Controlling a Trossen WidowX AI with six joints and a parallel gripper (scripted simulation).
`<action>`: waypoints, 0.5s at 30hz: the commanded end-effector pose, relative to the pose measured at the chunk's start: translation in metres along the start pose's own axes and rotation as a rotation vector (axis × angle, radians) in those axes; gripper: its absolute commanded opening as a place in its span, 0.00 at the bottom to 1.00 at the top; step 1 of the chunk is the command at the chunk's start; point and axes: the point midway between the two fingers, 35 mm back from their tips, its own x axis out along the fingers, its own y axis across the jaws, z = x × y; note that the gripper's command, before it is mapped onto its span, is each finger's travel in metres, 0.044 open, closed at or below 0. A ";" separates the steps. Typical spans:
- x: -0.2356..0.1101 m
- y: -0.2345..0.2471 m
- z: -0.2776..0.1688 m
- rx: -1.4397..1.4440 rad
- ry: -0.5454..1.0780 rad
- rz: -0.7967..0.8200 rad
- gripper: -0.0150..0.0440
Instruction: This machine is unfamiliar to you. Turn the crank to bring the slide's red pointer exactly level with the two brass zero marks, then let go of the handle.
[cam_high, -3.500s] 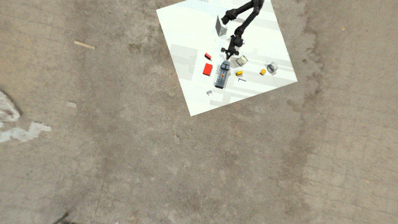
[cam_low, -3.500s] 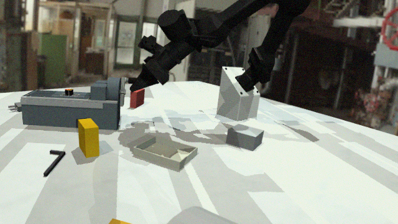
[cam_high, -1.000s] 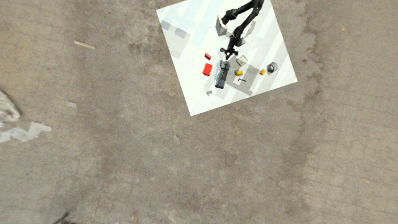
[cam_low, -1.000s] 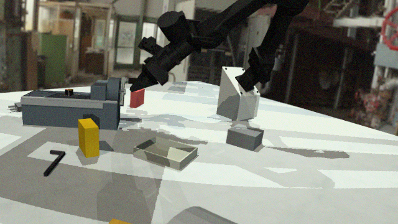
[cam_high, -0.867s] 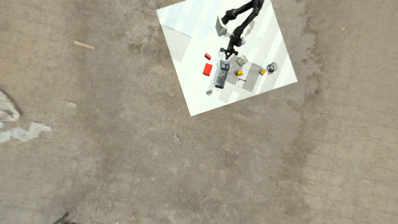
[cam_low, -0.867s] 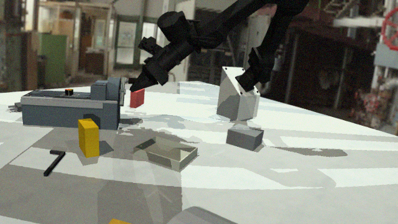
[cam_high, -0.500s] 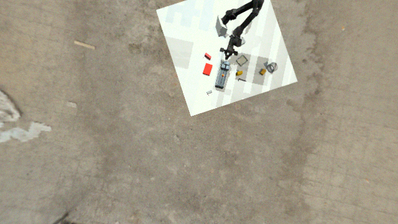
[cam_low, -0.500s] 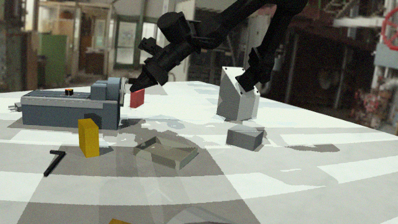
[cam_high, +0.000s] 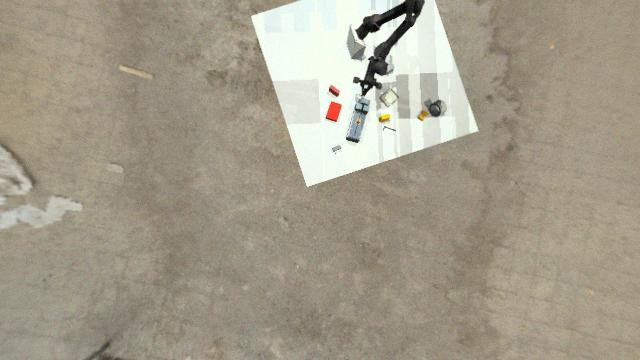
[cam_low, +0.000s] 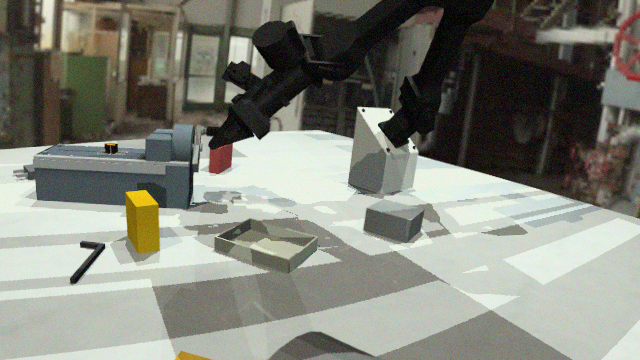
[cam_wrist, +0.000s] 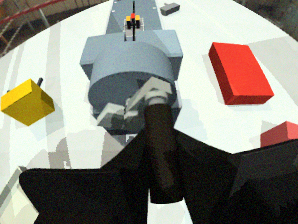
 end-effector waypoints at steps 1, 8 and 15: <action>0.004 -0.008 -0.004 0.003 0.006 -0.020 0.25; 0.005 -0.009 -0.005 0.003 0.006 -0.020 0.25; 0.007 -0.011 -0.007 0.003 0.006 -0.020 0.25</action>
